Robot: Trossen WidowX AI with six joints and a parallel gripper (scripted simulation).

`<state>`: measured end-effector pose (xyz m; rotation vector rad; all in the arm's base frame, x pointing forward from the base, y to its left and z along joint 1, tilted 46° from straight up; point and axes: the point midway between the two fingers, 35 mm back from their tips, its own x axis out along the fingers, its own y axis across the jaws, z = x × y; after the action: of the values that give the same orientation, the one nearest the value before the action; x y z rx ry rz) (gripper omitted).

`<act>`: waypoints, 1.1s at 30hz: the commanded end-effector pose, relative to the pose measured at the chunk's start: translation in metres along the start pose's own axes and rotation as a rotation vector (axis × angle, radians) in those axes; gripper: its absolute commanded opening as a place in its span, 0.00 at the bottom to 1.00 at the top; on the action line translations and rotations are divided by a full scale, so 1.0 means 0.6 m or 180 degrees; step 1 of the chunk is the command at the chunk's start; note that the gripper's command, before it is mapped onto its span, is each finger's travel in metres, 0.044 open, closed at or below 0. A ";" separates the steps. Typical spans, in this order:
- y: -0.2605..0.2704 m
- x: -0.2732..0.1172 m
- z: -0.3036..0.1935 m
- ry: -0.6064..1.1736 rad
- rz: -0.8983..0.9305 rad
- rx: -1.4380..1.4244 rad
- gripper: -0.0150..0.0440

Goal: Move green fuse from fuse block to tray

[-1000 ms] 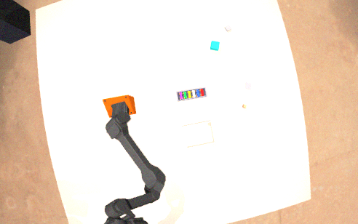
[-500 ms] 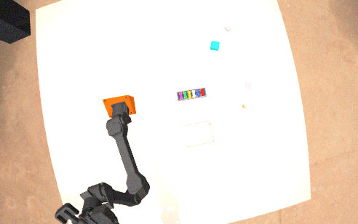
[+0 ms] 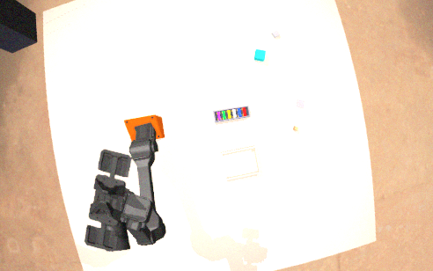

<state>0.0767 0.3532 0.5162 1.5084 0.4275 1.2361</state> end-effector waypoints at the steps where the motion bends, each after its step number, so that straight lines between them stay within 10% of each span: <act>1: -0.097 0.021 0.029 -0.0121 -0.0538 -0.0715 0.37; 22: -0.532 -0.106 0.283 0.0570 -0.3639 -0.3668 0.37; 33: -0.674 -0.341 0.420 0.2549 -0.5645 -0.4437 0.37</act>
<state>0.3435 0.2453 0.1321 -0.5208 0.6957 0.2739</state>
